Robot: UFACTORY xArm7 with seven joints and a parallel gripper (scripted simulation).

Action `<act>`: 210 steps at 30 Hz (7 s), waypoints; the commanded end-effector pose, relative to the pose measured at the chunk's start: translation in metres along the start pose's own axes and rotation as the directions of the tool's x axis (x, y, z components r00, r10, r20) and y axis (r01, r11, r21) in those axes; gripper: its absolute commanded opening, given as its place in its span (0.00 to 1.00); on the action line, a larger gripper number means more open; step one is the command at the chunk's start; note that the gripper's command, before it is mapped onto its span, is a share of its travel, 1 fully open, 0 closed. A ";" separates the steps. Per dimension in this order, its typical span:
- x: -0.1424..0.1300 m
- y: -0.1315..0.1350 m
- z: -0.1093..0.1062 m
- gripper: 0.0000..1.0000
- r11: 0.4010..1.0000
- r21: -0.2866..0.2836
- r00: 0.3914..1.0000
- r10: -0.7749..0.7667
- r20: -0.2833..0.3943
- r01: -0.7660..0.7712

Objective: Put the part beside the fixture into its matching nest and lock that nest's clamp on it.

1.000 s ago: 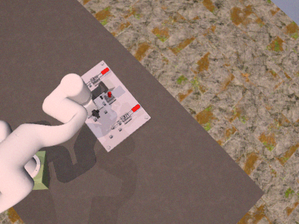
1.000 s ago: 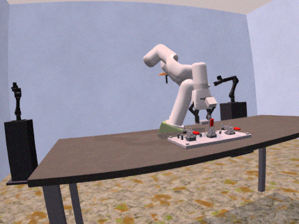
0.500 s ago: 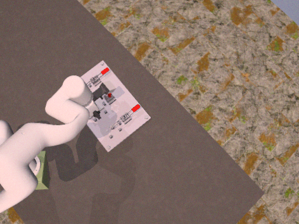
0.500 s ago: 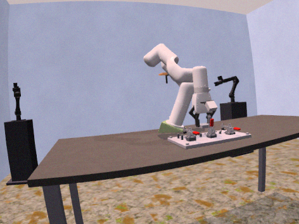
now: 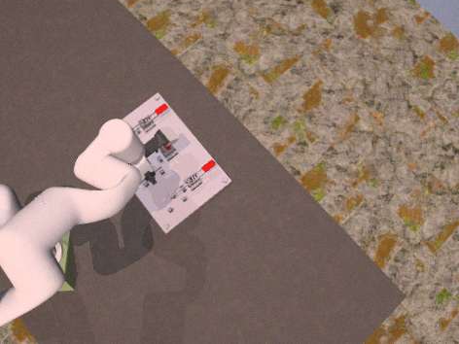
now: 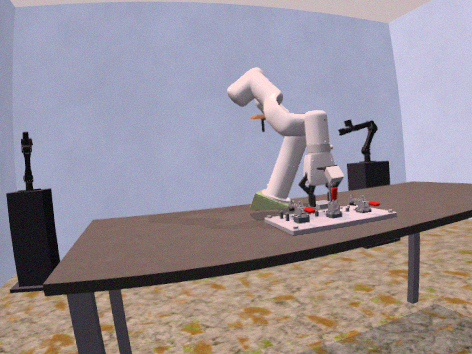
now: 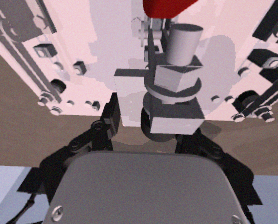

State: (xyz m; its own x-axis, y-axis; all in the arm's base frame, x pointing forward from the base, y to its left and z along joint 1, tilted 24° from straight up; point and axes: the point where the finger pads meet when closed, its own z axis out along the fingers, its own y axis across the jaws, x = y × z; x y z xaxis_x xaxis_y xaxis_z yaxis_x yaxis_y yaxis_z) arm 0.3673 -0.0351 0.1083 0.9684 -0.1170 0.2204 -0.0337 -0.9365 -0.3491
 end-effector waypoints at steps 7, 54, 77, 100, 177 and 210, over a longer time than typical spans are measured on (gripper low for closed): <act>0.002 0.000 0.007 0.00 1.000 -0.001 1.000 0.000 -0.003 0.000; 0.003 0.001 0.011 0.00 1.000 -0.001 1.000 0.000 -0.003 0.000; 0.003 0.002 0.014 0.00 1.000 -0.001 1.000 0.000 -0.003 0.000; 0.005 0.003 0.014 0.00 1.000 -0.001 1.000 0.000 -0.003 0.000; 0.005 0.004 -0.026 1.00 1.000 -0.001 1.000 0.000 -0.003 0.000; 0.005 0.004 -0.052 0.47 1.000 -0.001 1.000 0.000 -0.003 0.000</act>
State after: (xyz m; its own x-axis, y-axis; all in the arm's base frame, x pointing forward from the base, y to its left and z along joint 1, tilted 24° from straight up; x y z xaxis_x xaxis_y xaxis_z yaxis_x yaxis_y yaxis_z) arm 0.3599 -0.0540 0.1494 0.9685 -0.1167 0.2201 -0.0335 -0.9366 -0.3489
